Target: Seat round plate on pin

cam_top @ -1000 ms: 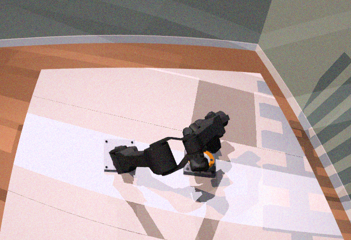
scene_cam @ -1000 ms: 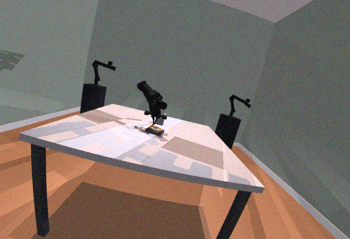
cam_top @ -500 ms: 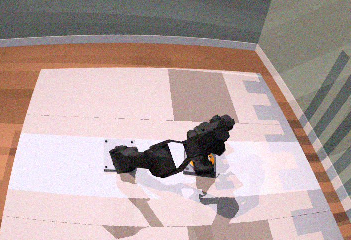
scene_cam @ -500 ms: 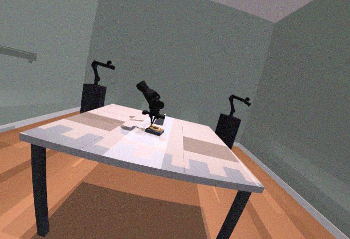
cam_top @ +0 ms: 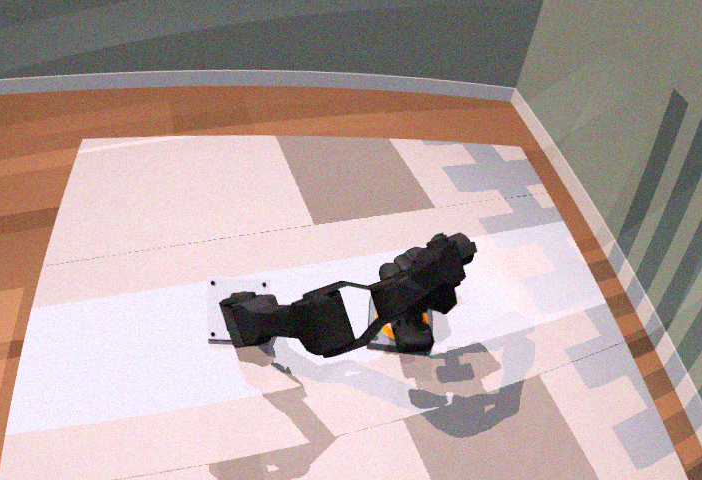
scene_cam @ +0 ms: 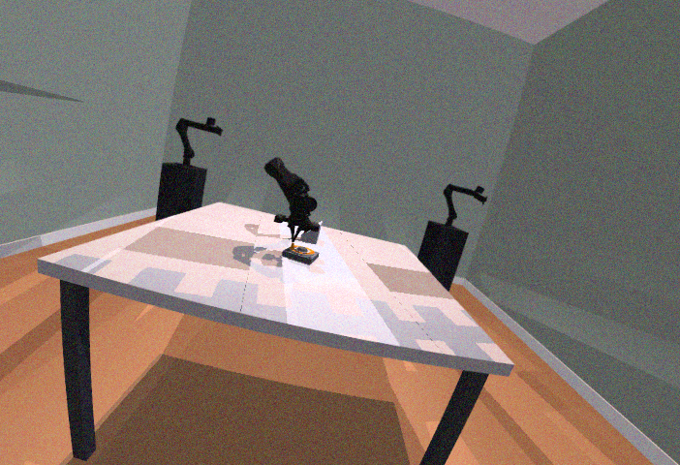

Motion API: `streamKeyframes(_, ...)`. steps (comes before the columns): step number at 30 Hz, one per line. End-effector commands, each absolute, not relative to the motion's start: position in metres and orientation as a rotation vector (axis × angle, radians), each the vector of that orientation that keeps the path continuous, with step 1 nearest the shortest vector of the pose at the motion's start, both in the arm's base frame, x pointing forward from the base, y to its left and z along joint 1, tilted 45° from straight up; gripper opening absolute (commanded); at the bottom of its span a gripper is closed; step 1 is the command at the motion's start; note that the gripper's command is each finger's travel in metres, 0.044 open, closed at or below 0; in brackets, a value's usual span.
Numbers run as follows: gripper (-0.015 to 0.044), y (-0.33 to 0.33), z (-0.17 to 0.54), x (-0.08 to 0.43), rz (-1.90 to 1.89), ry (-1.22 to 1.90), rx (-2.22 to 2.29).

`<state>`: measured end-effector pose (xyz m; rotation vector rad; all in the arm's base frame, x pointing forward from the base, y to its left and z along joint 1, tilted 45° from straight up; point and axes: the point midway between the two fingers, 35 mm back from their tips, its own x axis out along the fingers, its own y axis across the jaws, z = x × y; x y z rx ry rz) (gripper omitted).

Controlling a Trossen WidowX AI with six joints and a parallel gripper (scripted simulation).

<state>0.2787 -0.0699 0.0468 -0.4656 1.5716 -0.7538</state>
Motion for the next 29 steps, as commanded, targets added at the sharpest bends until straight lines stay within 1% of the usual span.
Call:
streamKeyframes(1, 0.0000, -0.062, 0.055, 0.282, -0.753, 1.568, -0.466)
streamKeyframes(9, 0.0000, -0.041, 0.077, 0.287, -0.753, 1.569, -0.466)
streamKeyframes(29, 0.0000, -0.047, 0.071, 0.286, -0.749, 1.567, -0.474)
